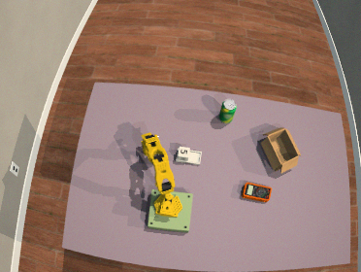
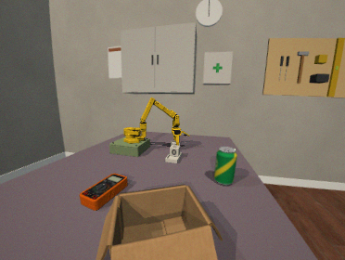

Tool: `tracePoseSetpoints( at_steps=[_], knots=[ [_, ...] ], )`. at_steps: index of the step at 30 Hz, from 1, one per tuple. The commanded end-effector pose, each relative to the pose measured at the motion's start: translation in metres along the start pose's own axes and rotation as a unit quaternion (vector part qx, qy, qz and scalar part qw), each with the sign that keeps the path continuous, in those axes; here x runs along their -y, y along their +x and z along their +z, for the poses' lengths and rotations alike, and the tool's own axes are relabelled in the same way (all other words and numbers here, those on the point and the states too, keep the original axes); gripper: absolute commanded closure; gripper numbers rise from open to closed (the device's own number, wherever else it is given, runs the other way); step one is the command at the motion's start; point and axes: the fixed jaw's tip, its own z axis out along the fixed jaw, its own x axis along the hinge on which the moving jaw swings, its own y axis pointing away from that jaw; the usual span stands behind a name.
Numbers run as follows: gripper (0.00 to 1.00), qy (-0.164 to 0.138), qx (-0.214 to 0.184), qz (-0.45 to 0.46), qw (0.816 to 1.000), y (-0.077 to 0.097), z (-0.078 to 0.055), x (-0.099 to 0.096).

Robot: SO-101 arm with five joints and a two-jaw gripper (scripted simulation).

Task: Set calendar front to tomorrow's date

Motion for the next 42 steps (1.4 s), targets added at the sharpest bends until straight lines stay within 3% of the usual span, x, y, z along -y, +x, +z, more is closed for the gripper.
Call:
tracePoseSetpoints(
  at_steps=[1,17,42],
  knots=[
    [1.0,-0.001,-0.008,0.0,1.0,0.002,-0.006,0.001],
    [1.0,-0.001,-0.008,0.0,1.0,0.002,-0.042,-0.001],
    [1.0,-0.001,-0.008,-0.021,1.0,0.003,-0.044,-0.001]
  ],
)
